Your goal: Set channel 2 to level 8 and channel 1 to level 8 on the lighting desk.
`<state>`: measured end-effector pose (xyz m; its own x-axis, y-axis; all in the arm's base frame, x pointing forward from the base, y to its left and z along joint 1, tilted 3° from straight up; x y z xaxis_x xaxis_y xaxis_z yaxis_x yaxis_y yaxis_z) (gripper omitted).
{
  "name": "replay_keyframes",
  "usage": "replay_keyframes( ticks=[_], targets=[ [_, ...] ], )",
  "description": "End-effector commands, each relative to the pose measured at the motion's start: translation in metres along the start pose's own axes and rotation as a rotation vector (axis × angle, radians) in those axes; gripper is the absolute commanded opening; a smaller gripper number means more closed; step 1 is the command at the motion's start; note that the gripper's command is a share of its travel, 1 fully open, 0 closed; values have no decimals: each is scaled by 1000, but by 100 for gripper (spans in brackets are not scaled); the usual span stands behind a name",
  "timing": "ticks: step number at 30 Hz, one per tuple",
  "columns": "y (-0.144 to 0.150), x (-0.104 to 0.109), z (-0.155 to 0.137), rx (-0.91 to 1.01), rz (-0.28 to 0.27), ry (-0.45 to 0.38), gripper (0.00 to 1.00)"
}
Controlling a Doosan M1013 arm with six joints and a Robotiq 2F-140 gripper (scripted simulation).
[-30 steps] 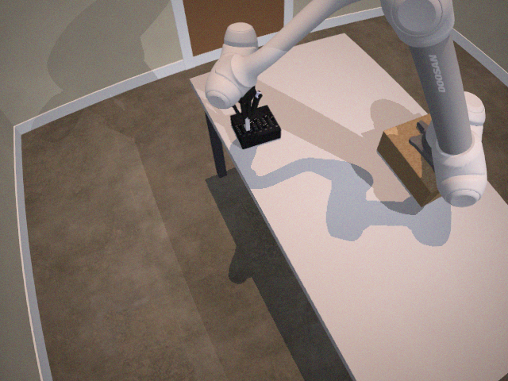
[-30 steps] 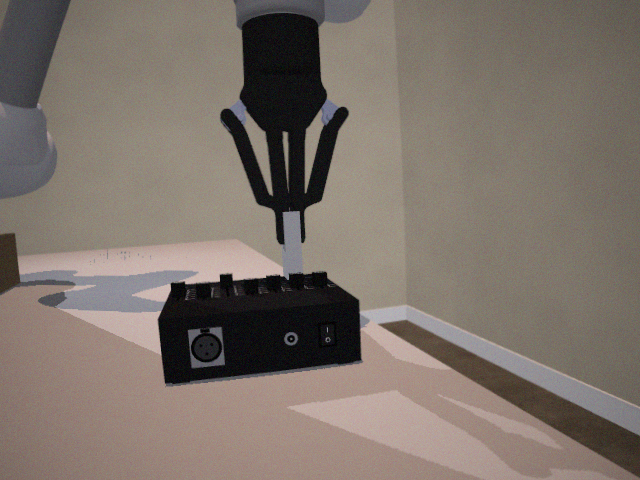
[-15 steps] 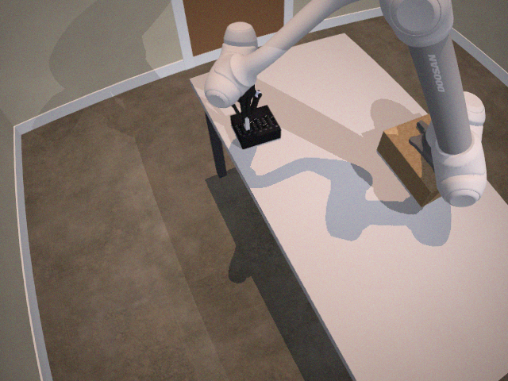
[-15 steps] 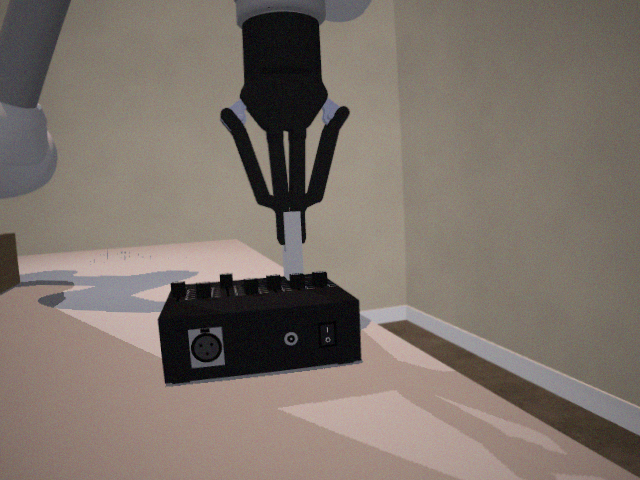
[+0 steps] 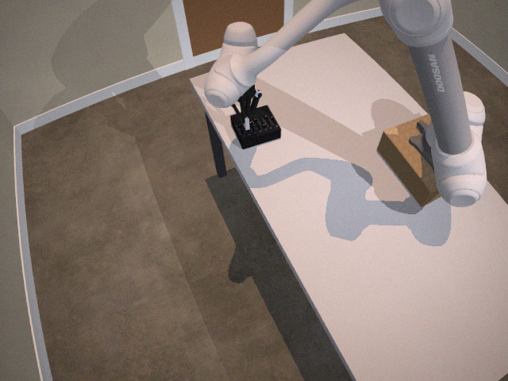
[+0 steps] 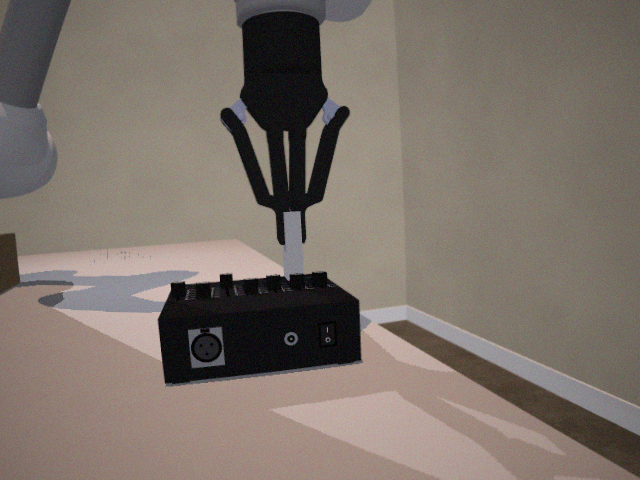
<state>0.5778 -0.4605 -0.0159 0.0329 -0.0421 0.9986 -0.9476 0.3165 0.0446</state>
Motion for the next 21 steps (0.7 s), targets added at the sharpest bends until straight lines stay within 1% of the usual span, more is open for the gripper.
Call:
replay_keyframes(
  ticks=[1,21],
  targets=[
    [0,0,0,0,0,0,10],
    [1,0,-3,0,0,0,10]
  ],
)
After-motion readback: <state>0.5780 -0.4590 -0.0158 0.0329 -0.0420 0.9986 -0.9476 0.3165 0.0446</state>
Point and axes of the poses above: the point where the finger pads meet when closed, its own x axis back along the fingers, its own y axis across the jaws, z = x × y, the point moved 3 cm from there along x, back along the fingers, and after that the axes turned 12 degrees about -x, right-handed, at the moved point
